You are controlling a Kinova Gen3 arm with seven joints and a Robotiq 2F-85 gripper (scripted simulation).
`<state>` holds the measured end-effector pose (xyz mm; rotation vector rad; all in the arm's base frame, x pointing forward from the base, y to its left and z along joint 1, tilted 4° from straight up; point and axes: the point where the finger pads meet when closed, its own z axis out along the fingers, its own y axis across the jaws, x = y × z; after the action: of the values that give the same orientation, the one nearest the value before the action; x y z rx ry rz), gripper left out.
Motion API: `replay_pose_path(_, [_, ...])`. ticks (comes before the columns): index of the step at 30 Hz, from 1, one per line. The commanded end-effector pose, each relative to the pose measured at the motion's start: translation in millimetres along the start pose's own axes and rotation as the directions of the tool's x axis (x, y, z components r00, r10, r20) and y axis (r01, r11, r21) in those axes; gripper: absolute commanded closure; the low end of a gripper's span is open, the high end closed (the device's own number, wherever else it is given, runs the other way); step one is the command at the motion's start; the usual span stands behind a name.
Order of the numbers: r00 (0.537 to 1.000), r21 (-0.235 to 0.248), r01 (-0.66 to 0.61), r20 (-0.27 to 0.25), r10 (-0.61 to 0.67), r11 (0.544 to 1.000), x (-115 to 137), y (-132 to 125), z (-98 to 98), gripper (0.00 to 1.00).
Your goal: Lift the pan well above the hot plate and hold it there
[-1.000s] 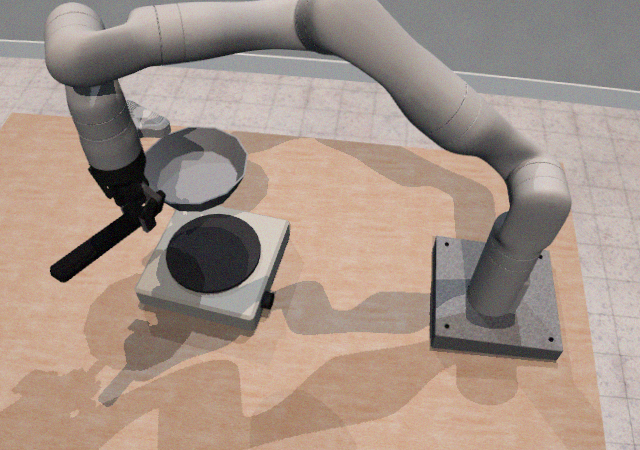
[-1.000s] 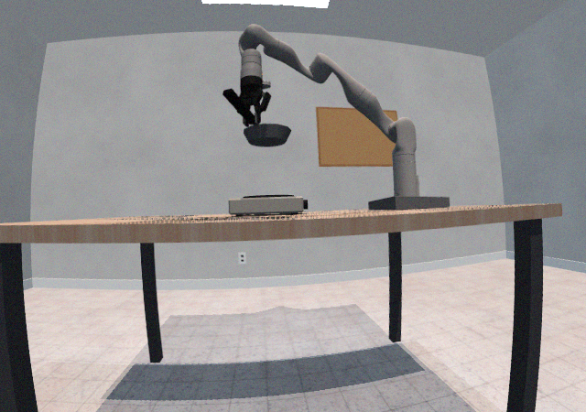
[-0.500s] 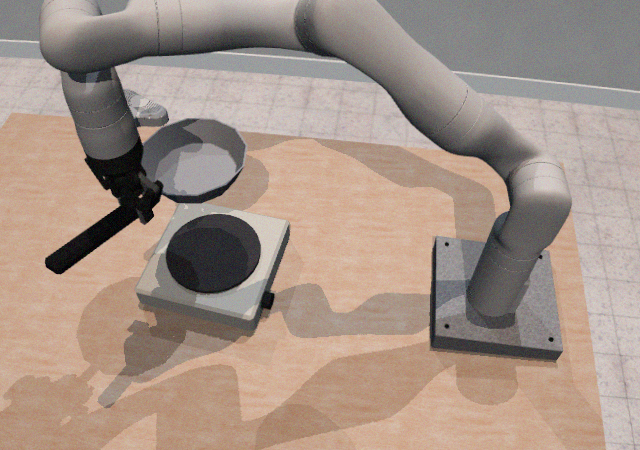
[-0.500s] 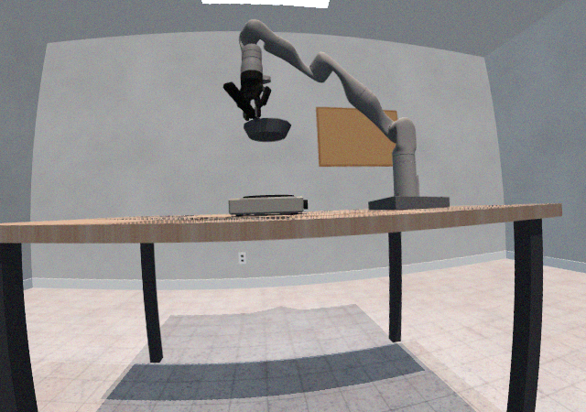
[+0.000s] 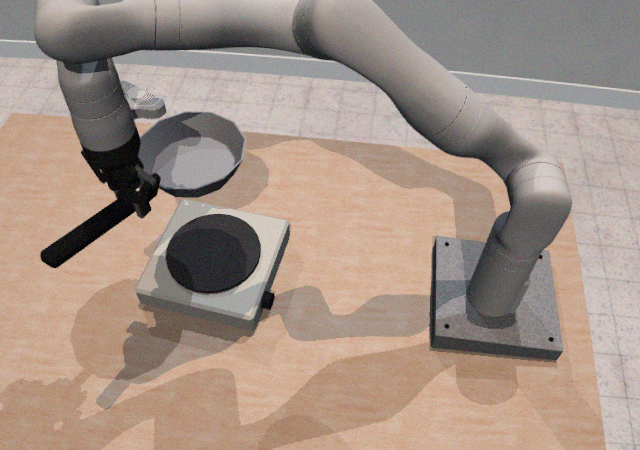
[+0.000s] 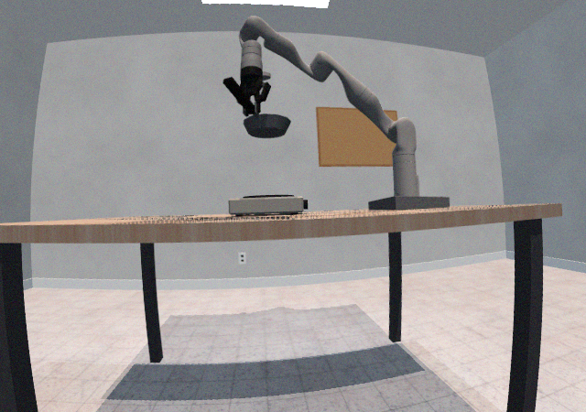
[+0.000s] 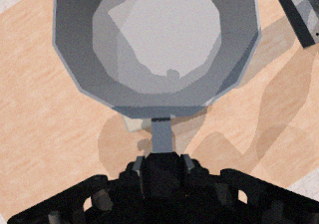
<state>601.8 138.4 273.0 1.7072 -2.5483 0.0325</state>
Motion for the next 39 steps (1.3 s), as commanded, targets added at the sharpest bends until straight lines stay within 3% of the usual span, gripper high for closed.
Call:
replay_pose_path(1, [1.000,0.003,0.000,0.003,0.000,1.000,-1.4,0.0,-4.0,1.00])
replay_pose_path(39, [1.000,0.003,0.000,0.004,0.000,1.000,-0.7,1.2,-26.3,1.00])
